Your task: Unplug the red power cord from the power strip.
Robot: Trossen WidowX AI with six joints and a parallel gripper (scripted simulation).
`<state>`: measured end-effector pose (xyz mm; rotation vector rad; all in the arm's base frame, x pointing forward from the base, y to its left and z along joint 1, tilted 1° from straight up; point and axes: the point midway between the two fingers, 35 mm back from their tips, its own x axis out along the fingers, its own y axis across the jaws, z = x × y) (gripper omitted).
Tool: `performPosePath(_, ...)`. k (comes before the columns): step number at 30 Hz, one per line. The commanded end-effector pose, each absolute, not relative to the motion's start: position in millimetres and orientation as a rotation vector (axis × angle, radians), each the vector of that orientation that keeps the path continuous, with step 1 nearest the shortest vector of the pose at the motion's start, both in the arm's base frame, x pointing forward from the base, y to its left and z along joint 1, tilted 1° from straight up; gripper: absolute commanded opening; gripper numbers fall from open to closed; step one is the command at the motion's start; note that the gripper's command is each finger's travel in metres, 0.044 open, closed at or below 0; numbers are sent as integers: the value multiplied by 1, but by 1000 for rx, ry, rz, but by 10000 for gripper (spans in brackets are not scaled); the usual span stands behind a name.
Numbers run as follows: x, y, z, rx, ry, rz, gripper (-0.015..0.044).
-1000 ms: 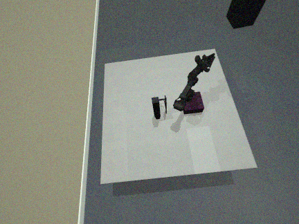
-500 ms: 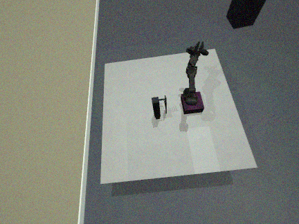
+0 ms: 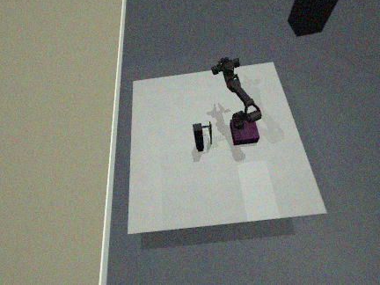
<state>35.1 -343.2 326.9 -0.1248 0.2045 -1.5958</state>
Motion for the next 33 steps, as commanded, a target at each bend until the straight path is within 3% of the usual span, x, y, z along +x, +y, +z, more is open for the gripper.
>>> performPosePath(1,81,-347,306,35,213,-1454,160)
performPosePath(10,204,-312,236,515,339,-1150,160)
performPosePath(18,284,-224,172,950,645,-1018,160)
performPosePath(28,306,-81,123,1244,1130,-1188,160)
performPosePath(33,305,-72,122,1249,1158,-1212,160)
